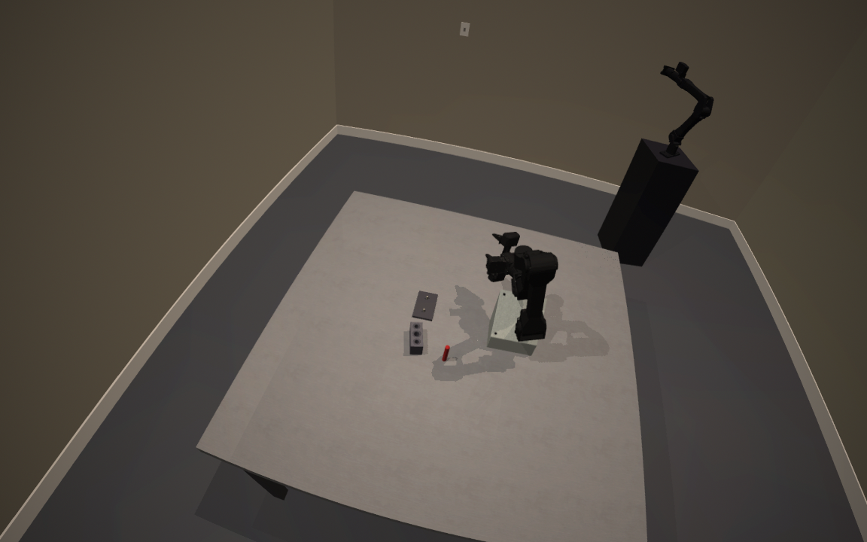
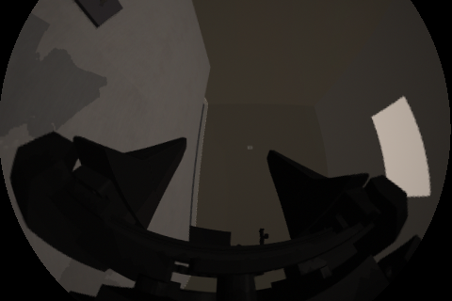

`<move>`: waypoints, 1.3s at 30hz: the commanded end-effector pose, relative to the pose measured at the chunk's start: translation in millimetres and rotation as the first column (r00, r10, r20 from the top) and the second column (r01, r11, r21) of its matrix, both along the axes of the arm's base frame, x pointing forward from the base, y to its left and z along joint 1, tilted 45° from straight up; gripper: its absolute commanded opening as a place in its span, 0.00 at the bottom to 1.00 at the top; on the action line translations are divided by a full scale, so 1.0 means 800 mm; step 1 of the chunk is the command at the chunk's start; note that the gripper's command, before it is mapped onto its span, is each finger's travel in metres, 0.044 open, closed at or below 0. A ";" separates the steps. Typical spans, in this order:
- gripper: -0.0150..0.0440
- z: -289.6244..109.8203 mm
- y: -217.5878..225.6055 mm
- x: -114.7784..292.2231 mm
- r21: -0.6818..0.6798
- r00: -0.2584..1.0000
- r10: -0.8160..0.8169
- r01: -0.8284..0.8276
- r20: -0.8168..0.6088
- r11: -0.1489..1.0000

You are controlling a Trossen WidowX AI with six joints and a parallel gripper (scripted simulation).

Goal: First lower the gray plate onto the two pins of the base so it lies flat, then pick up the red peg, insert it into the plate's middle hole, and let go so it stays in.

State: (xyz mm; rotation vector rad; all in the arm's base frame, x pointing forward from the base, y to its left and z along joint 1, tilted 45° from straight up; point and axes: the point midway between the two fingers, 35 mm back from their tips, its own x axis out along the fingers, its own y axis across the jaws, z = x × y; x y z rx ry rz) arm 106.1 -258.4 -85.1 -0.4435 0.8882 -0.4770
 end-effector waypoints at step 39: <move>1.00 0.173 0.185 0.290 0.696 0.629 -0.302 0.622 -0.717 -0.358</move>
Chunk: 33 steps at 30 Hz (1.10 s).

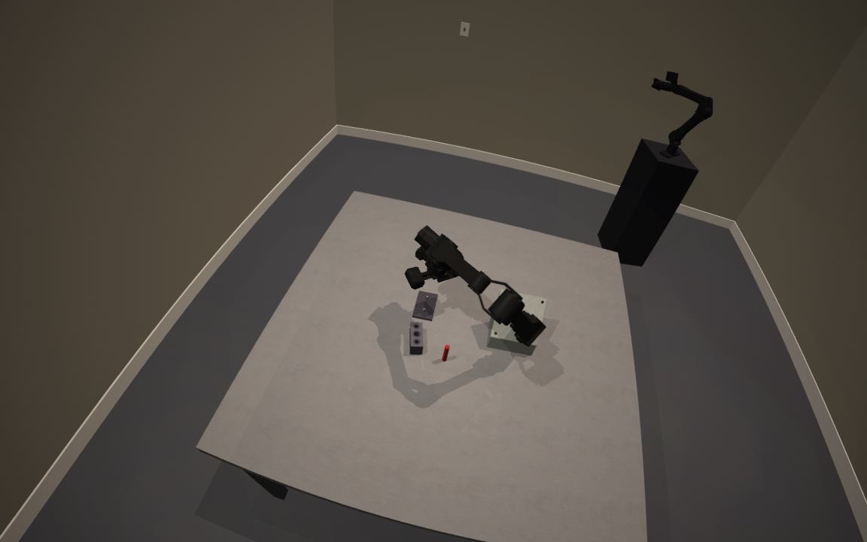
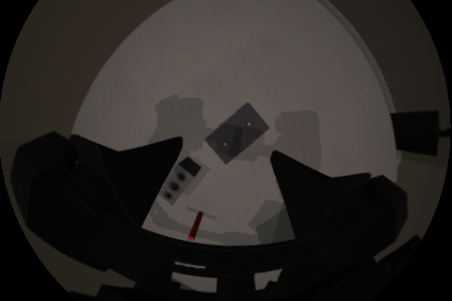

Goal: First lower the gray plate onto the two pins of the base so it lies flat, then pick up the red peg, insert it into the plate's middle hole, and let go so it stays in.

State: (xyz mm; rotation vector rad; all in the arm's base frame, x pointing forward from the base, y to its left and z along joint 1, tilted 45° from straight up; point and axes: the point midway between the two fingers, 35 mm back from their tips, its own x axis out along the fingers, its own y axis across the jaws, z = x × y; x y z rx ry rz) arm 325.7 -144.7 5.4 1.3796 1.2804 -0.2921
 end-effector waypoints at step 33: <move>1.00 0.068 0.180 0.032 0.250 0.887 -0.095 0.227 -0.451 0.941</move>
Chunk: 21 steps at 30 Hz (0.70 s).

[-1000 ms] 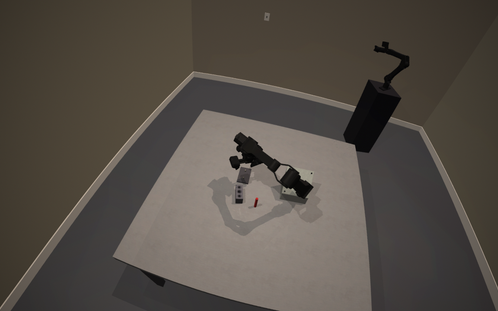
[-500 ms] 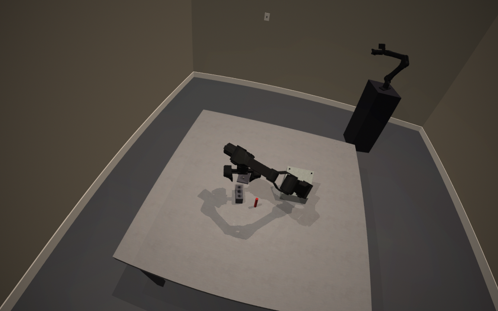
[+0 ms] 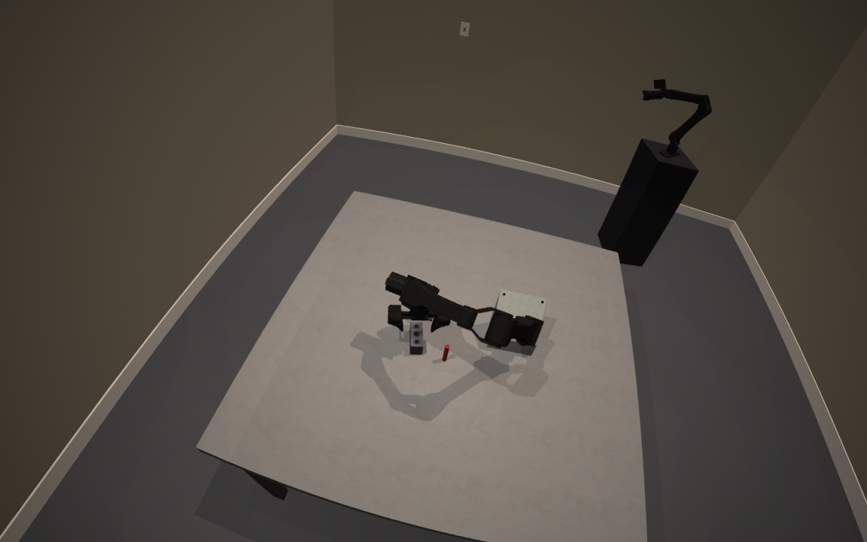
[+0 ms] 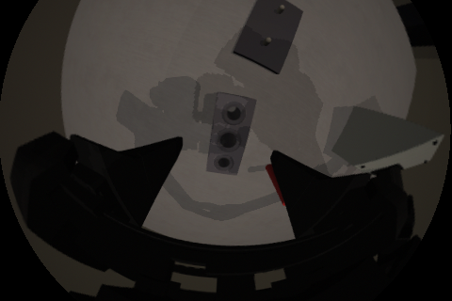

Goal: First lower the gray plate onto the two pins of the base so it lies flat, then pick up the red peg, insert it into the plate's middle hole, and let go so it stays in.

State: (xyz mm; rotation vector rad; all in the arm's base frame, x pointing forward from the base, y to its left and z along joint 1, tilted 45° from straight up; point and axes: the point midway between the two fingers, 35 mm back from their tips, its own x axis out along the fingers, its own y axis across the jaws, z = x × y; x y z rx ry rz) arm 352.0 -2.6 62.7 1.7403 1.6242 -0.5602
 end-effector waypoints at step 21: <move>1.00 -0.034 0.031 0.006 0.004 1.000 -0.007 0.007 -0.008 1.000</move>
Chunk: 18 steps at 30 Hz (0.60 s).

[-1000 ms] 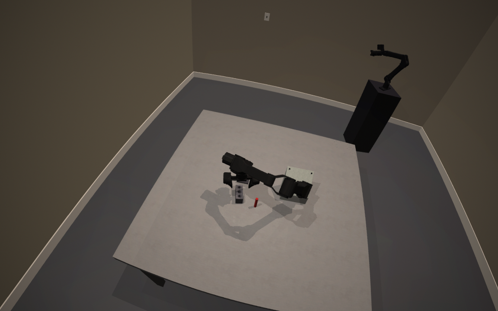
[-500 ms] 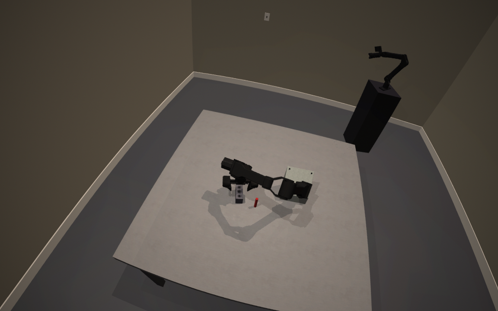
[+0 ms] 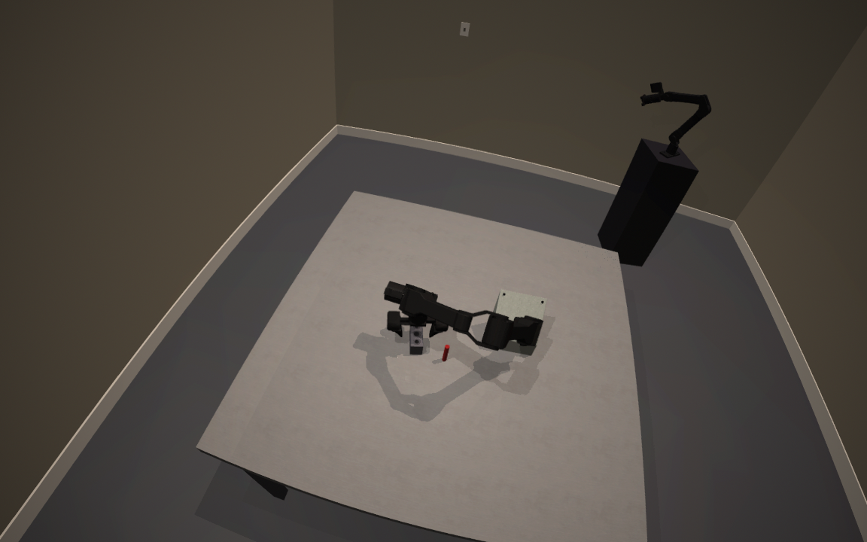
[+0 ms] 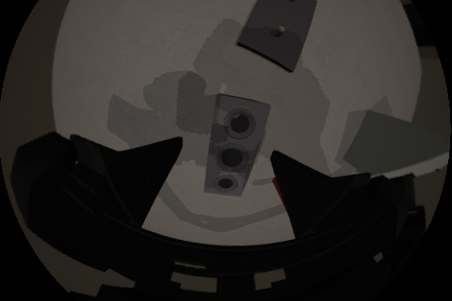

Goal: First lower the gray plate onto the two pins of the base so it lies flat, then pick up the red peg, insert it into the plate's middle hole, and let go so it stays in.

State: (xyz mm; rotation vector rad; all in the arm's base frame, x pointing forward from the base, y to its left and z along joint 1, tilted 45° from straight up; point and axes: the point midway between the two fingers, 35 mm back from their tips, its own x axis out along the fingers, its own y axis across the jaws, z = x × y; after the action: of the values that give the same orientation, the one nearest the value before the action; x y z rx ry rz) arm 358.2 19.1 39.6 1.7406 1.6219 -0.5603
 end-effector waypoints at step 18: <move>0.96 -0.027 0.027 0.001 0.009 1.000 -0.006 0.007 -0.009 1.000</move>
State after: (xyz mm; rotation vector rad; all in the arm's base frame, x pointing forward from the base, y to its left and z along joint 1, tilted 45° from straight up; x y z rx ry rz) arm 360.5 39.6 20.3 1.7428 1.6253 -0.5578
